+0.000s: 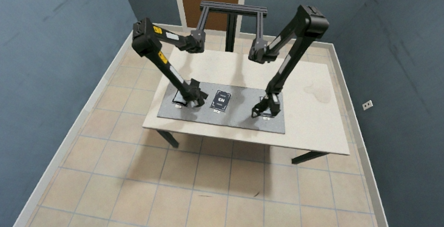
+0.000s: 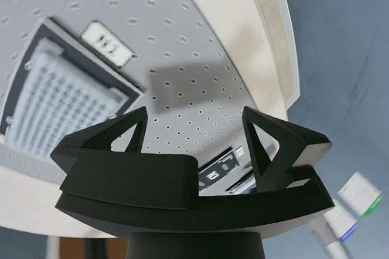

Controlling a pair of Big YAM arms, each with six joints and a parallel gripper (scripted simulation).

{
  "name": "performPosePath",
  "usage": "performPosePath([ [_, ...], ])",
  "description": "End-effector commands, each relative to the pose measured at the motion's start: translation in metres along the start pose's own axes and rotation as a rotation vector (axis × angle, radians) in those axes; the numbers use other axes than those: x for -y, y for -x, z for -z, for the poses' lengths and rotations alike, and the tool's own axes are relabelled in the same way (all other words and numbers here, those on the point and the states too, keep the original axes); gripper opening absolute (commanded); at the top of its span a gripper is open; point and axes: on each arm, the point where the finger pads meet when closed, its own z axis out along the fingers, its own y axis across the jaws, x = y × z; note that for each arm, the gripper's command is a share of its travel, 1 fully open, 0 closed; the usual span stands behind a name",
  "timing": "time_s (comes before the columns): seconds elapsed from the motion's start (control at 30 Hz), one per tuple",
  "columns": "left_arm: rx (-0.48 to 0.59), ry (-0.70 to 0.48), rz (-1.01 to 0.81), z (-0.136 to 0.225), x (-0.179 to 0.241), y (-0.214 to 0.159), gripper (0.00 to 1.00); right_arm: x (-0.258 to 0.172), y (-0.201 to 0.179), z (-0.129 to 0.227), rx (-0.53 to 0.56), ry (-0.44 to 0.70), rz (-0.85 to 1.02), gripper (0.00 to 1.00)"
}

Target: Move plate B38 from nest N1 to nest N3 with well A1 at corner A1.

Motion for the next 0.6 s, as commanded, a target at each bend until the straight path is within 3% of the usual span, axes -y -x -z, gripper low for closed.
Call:
performPosePath([
  [0.0,0.023,0.019,0.234,0.019,-0.013,0.016,1.00,-0.024,0.003,-0.002,-0.068,-0.017,0.316,1.00],
  [0.13,0.041,0.051,0.445,0.036,-0.041,0.020,1.00,-0.042,0.001,-0.004,-0.168,-0.047,0.574,1.00],
  [0.23,0.047,0.059,0.503,0.039,-0.047,0.021,1.00,-0.042,0.000,-0.001,-0.174,-0.067,0.623,1.00],
  [0.3,0.064,0.079,0.646,0.051,-0.065,0.022,1.00,-0.056,-0.003,-0.006,-0.266,-0.067,0.813,1.00],
  [0.57,0.128,0.122,1.061,0.085,-0.114,0.016,1.00,-0.078,-0.014,-0.007,-0.509,-0.092,1.283,1.00],
])
